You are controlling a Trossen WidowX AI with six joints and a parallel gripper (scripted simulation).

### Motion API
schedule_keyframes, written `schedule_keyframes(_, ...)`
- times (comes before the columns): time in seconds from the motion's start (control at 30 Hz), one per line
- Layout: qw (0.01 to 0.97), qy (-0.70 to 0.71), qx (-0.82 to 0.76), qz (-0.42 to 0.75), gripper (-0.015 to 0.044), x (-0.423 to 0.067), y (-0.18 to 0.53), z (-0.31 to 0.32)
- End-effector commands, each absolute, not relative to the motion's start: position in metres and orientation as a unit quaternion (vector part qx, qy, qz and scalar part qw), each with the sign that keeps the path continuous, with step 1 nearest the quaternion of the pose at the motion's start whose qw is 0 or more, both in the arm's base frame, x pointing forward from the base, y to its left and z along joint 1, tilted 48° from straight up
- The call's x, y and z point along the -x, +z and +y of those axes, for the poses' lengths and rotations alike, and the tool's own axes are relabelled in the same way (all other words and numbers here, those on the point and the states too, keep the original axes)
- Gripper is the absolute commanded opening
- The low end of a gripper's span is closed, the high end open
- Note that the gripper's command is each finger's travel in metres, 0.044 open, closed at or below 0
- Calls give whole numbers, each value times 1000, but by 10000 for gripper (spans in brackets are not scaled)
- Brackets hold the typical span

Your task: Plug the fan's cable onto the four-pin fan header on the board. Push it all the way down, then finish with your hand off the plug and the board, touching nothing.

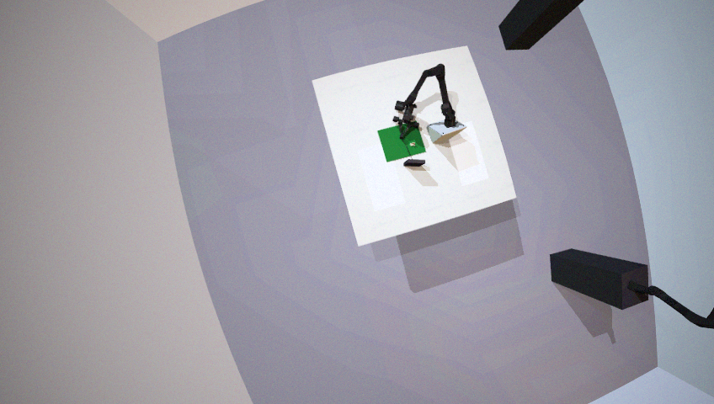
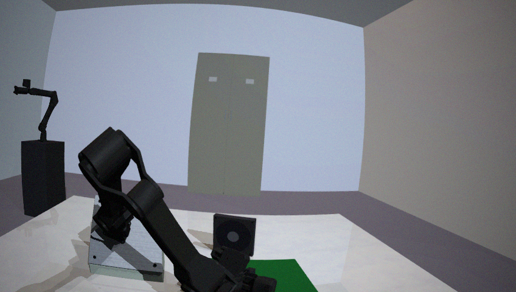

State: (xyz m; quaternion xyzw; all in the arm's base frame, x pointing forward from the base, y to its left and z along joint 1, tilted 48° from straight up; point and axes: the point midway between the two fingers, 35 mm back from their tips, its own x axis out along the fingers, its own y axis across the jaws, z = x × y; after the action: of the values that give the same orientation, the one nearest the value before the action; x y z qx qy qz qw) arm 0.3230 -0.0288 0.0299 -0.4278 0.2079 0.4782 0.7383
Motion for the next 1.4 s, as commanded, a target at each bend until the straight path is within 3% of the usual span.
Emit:
schedule_keyframes(0.0, 738, 478, 428, 208, 140, -322, 32, -29)
schedule_keyframes(1.2, 738, 477, 430, 208, 140, -272, 124, -48)
schedule_keyframes(1.37, 728, 487, 415, 246, 271, -271, 118, -42)
